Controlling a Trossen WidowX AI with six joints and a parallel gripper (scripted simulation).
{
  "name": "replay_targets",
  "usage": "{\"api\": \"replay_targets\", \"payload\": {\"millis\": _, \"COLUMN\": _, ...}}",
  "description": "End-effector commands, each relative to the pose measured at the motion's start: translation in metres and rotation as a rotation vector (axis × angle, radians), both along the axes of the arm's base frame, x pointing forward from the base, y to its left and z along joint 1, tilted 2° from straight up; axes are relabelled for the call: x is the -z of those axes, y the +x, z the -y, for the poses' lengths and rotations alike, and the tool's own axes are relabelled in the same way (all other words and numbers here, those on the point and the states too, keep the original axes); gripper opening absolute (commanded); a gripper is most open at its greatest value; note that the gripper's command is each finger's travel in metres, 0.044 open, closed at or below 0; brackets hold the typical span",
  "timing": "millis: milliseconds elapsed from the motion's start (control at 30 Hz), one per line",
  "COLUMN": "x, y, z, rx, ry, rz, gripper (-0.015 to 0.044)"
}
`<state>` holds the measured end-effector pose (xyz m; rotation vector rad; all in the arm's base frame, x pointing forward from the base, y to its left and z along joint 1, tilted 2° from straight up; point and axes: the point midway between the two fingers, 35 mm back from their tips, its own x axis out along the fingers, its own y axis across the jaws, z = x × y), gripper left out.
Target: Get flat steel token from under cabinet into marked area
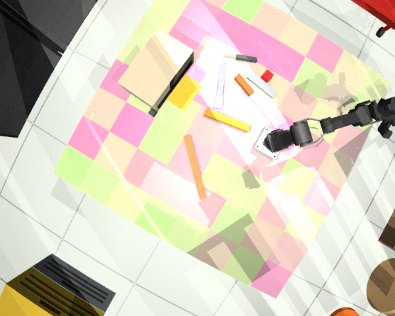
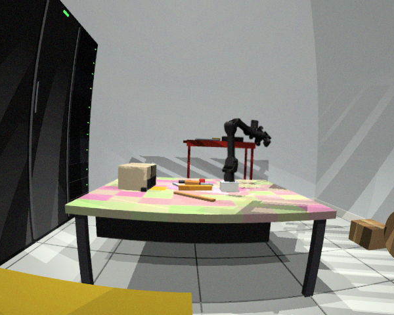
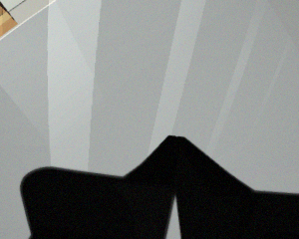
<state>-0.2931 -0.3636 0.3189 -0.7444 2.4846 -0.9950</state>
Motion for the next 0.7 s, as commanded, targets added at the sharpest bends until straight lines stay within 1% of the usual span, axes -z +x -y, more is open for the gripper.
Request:
{"api": "replay_targets", "payload": {"millis": 0, "x": 0.013, "y": 0.029, "z": 0.025, "rx": -0.072, "ry": -0.065, "rz": 0.129, "gripper": 0.0}}
{"api": "replay_targets", "payload": {"millis": 267, "x": 0.037, "y": 0.086, "z": 0.061, "rx": -0.169, "ry": -0.157, "rz": 0.37, "gripper": 0.0}}
{"api": "replay_targets", "payload": {"millis": 667, "x": 0.08, "y": 0.196, "z": 0.095, "rx": -0.251, "ry": -0.206, "rz": 0.768, "gripper": 0.0}}
